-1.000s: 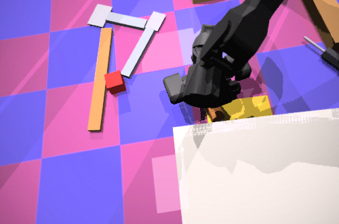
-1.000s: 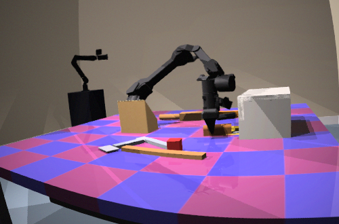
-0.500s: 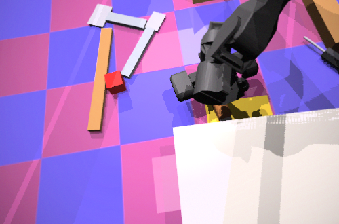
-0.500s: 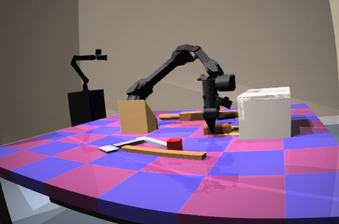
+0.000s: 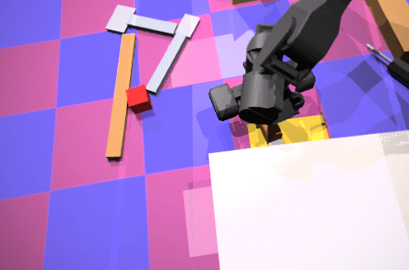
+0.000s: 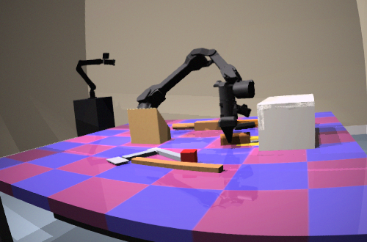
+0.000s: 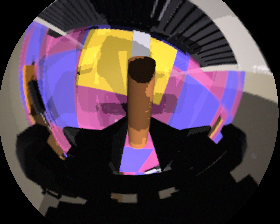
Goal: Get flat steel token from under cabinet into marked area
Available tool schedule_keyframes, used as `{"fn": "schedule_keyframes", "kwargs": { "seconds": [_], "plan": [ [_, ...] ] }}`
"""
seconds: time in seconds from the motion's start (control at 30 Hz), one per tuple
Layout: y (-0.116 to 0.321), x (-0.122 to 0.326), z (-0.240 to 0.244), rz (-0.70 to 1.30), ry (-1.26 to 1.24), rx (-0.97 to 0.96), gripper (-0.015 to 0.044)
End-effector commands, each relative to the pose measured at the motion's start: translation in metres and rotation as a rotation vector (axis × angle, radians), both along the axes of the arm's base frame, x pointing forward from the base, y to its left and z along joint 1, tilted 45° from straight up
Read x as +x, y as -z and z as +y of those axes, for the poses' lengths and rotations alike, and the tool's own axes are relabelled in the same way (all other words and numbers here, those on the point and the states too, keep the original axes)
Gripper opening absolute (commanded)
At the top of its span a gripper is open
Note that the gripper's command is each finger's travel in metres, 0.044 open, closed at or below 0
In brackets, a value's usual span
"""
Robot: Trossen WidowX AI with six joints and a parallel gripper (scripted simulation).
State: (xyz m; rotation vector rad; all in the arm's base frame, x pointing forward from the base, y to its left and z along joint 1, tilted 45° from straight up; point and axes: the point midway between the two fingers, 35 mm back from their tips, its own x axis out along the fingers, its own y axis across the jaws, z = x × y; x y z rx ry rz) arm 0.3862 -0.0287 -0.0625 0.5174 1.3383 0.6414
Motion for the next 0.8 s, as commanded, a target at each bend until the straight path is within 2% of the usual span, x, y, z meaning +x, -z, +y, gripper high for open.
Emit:
{"fn": "schedule_keyframes", "kwargs": {
  "seconds": [0.0,0.77],
  "plan": [
    [0.001,-0.005,0.001,-0.001,-0.003,0.004,0.0000],
    [0.006,-0.029,0.000,0.000,-0.003,0.004,0.0000]
  ]
}}
